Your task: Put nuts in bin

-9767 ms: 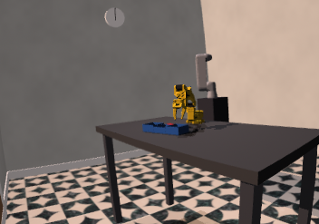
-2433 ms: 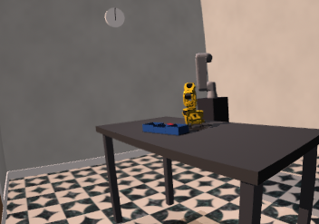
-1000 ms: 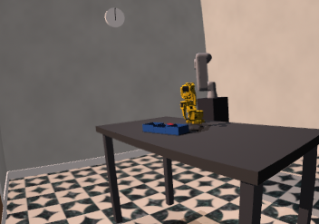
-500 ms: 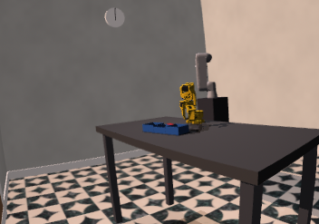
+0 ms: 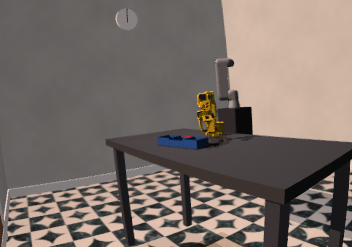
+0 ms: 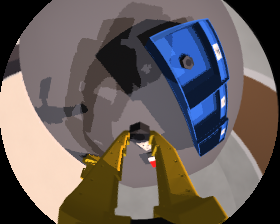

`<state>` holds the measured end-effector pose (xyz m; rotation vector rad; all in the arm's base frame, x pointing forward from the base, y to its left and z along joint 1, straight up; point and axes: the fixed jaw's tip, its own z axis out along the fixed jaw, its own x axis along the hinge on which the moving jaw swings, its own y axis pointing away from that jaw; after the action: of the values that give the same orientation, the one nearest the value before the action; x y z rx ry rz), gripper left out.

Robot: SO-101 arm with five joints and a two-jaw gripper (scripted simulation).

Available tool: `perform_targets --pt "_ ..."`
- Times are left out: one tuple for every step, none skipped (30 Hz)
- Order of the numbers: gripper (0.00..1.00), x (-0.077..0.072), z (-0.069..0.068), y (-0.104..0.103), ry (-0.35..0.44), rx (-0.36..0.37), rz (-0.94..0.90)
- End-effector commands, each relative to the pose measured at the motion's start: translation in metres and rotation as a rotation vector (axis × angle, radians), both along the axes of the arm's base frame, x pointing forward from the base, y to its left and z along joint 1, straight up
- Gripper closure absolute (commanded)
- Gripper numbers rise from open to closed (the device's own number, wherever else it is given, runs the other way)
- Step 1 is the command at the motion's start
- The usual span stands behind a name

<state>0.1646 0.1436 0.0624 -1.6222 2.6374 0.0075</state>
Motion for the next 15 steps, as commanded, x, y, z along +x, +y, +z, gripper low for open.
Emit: perform_targets --pt "1.0 0.0123 0.0112 0.0062 -0.044 0.041 -0.053" --pt "1.0 0.0138 0.0117 0.0069 -0.046 0.043 -0.063" --pt "1.0 0.0152 0.0121 0.0075 -0.048 0.045 -0.072" --pt "1.0 0.0165 0.0125 0.0081 -0.049 0.048 -0.08" --pt "1.0 0.0175 0.0128 0.0085 -0.051 0.049 -0.086" --pt "1.0 0.0184 0.0131 0.0089 -0.052 0.051 -0.092" --pt "1.0 0.0191 0.0133 0.0092 -0.053 0.052 -0.096" --pt "1.0 0.0195 0.0135 0.0094 -0.054 0.053 -0.099" --pt "1.0 0.0199 0.0135 0.0095 -0.054 0.053 -0.101" --pt "1.0 0.02 0.0136 0.0096 -0.054 0.054 -0.103" --pt "1.0 0.02 0.0136 0.0096 -0.054 0.054 -0.103" --pt "1.0 0.02 0.0136 0.0096 -0.054 0.054 -0.103" --pt "1.0 0.0201 0.0136 0.0097 -0.055 0.054 -0.103" --pt "1.0 0.0201 0.0136 0.0097 -0.055 0.054 -0.103" --pt "1.0 0.0201 0.0136 0.0097 -0.055 0.054 -0.103"
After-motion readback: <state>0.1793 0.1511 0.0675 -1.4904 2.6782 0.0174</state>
